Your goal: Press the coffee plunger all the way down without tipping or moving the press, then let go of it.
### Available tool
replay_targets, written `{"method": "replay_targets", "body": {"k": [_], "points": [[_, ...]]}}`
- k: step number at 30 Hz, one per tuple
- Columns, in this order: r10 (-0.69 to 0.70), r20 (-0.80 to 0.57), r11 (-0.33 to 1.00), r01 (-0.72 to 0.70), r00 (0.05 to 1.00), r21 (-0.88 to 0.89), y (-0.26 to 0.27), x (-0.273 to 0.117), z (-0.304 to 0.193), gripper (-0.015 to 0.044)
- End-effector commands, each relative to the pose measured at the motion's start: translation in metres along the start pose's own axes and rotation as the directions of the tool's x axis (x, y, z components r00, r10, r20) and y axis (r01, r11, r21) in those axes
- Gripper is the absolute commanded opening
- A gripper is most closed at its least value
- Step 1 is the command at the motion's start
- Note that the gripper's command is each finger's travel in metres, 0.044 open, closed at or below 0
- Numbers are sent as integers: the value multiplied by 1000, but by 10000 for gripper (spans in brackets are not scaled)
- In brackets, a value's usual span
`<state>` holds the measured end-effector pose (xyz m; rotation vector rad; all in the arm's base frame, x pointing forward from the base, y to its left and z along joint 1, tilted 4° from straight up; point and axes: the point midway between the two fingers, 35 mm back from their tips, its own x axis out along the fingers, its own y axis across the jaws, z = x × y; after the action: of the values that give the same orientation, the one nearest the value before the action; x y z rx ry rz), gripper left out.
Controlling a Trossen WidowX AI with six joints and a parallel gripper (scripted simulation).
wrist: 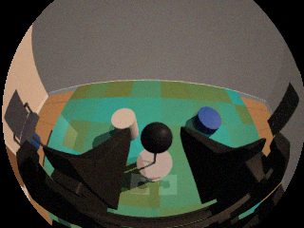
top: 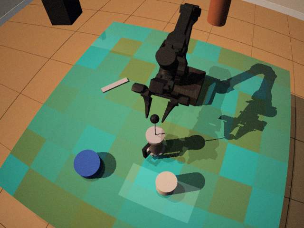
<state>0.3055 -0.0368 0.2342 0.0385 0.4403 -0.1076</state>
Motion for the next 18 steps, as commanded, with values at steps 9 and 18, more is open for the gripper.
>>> {"method": "replay_targets", "body": {"k": [9,18], "points": [[-3,2,1000,3,1000,-3,0,0,0,121],[-3,2,1000,3,1000,-3,0,5,-5,121]]}}
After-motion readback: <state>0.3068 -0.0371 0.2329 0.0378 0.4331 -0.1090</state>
